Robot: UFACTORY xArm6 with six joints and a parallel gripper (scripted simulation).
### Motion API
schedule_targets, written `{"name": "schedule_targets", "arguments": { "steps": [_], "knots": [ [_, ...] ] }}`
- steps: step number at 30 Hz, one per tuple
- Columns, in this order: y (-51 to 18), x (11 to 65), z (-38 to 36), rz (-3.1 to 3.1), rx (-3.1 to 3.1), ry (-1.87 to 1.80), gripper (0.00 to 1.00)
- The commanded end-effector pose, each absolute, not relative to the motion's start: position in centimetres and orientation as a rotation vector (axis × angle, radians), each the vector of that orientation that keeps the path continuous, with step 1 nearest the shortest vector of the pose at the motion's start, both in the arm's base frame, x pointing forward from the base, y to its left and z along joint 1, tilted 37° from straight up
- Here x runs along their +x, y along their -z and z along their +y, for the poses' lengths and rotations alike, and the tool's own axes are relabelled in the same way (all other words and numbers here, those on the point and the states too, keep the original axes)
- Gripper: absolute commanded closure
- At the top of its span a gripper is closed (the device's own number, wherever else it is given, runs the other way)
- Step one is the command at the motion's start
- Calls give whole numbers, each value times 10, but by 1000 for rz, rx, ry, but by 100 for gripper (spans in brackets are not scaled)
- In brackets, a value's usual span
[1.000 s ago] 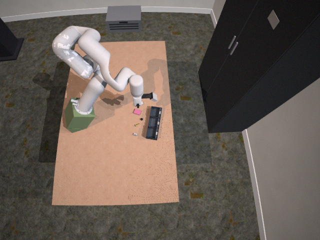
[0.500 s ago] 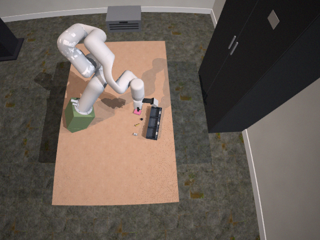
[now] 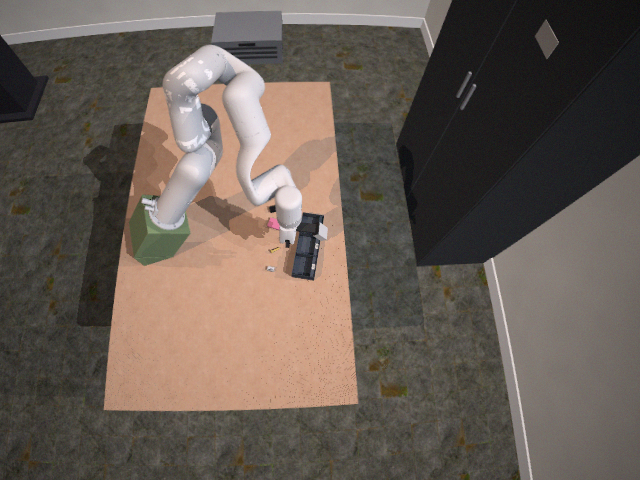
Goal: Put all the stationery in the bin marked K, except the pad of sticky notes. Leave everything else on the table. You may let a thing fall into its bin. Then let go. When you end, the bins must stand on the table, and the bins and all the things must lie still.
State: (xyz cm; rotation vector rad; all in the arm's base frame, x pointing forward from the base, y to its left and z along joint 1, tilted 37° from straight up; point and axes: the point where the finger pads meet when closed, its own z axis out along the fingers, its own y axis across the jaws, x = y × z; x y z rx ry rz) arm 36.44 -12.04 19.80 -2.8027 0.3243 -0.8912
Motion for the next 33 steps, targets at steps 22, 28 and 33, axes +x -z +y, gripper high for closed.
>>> {"name": "schedule_targets", "arguments": {
  "steps": [22,28,33],
  "knots": [
    [-156,449,-175,304,-2780,897,93],
    [-143,458,-173,304,-2780,897,93],
    [-136,463,-172,304,-2780,897,93]
  ]
}}
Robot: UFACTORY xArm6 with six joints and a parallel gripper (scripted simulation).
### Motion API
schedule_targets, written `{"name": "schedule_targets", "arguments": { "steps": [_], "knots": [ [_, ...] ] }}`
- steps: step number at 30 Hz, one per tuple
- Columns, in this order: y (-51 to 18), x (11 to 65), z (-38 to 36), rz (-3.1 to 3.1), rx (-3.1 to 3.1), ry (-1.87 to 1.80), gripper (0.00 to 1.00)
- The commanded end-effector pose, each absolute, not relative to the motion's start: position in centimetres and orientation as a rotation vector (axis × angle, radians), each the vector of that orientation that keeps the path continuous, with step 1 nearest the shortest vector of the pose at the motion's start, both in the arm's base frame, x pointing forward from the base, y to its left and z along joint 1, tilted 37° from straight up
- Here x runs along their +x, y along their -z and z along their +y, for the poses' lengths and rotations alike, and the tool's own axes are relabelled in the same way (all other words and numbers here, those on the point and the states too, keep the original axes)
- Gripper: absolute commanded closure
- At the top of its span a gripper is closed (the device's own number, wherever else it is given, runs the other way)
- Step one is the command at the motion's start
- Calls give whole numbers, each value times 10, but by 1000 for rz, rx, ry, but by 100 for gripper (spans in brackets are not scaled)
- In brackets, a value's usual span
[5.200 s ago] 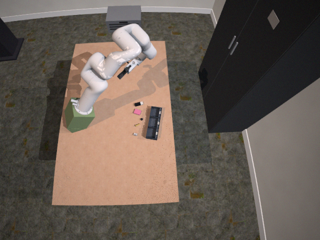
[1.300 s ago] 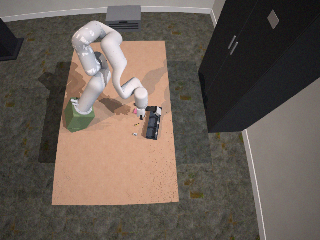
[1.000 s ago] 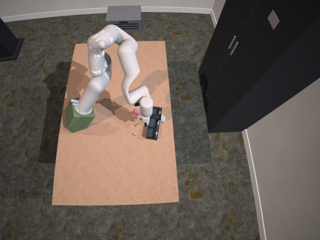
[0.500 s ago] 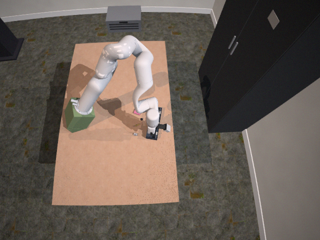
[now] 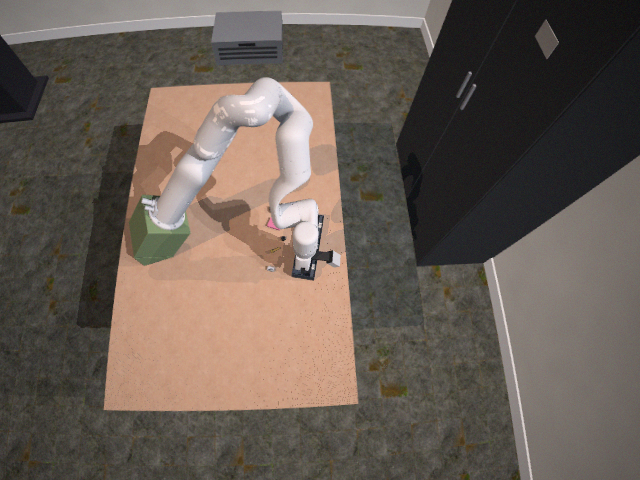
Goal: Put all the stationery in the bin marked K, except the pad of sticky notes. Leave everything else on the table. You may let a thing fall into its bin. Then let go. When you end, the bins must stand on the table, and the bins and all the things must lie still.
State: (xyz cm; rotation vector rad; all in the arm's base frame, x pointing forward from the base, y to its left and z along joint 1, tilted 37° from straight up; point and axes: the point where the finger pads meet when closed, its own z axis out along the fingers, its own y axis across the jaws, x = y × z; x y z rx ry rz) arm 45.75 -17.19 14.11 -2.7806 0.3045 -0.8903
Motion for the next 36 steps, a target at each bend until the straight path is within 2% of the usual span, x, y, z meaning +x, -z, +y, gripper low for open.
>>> {"name": "schedule_targets", "arguments": {
  "steps": [1,36],
  "knots": [
    [-134,464,-171,304,-2780,897,93],
    [-122,473,-169,305,-2780,897,93]
  ]
}}
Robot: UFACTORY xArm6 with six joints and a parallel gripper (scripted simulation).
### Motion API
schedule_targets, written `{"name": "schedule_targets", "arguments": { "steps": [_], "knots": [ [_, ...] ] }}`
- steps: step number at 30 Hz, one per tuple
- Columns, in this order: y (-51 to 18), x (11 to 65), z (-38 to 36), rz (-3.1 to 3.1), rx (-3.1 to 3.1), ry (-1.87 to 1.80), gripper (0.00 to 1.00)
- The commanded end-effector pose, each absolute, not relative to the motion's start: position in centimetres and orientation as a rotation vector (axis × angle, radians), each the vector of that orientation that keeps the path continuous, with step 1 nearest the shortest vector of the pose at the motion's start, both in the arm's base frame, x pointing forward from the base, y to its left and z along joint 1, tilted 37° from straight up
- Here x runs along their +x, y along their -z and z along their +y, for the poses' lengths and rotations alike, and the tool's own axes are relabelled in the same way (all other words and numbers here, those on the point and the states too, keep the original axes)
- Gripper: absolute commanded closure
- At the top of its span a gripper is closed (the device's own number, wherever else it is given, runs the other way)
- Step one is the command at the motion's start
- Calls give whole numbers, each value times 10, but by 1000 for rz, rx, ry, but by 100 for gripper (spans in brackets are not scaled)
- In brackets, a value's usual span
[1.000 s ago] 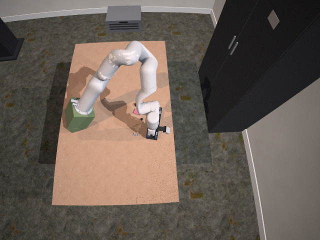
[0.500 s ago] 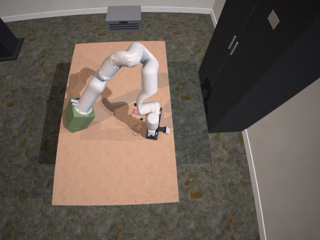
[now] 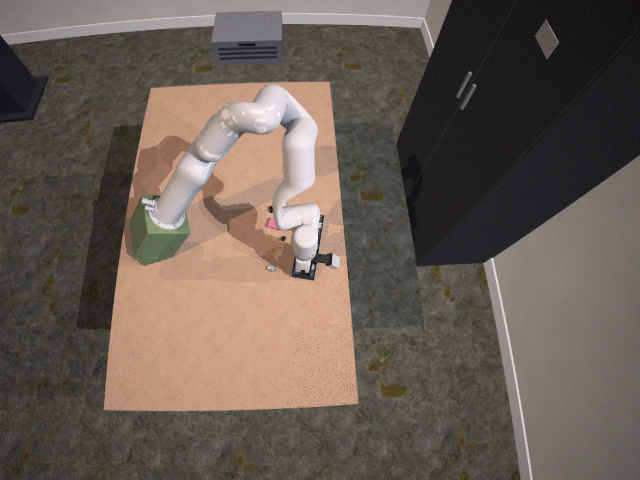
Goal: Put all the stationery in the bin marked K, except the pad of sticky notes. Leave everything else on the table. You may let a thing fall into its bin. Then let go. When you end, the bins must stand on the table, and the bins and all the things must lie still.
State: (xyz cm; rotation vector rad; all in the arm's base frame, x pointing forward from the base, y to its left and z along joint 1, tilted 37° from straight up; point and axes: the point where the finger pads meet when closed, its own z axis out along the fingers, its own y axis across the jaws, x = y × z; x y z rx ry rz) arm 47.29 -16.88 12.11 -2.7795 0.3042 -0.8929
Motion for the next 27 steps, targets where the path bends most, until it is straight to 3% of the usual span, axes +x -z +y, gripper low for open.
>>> {"name": "schedule_targets", "arguments": {
  "steps": [1,27],
  "knots": [
    [-122,473,-169,305,-2780,897,93],
    [-130,468,-171,304,-2780,897,93]
  ]
}}
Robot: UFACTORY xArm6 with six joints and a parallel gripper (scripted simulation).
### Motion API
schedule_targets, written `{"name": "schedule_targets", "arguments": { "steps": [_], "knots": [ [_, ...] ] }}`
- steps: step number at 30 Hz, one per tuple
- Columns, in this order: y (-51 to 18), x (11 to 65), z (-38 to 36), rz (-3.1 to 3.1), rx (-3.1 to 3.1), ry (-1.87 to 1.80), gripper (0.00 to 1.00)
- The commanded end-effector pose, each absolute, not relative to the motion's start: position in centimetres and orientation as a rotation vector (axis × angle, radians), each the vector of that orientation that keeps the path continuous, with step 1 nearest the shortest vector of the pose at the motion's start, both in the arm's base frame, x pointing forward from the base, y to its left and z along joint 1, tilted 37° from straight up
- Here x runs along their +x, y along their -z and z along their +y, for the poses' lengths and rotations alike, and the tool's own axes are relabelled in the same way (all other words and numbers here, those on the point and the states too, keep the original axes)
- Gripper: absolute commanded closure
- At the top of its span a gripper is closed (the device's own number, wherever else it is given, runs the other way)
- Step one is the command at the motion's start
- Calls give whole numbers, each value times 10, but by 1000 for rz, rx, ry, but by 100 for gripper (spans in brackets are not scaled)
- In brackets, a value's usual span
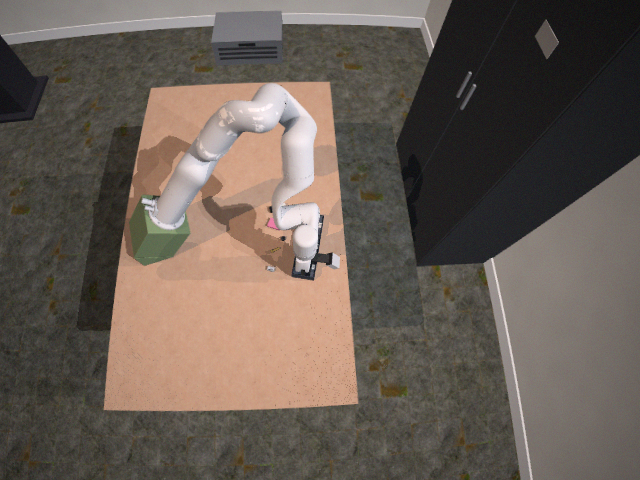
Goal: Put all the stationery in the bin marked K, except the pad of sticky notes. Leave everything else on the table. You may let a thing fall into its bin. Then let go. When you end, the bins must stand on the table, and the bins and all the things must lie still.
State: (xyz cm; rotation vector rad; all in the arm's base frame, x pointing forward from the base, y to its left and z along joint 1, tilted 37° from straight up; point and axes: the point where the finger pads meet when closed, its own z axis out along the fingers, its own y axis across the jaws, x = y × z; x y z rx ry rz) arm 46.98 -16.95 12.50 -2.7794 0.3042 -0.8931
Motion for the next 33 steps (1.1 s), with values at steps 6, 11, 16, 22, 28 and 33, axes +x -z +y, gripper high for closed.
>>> {"name": "schedule_targets", "arguments": {
  "steps": [6,11,16,22,28,33],
  "knots": [
    [-134,465,-171,304,-2780,897,93],
    [-139,461,-172,304,-2780,897,93],
    [-144,457,-173,304,-2780,897,93],
    [-155,449,-175,304,-2780,897,93],
    [-164,442,-176,304,-2780,897,93],
    [-169,446,-162,304,-2780,897,93]
  ]
}}
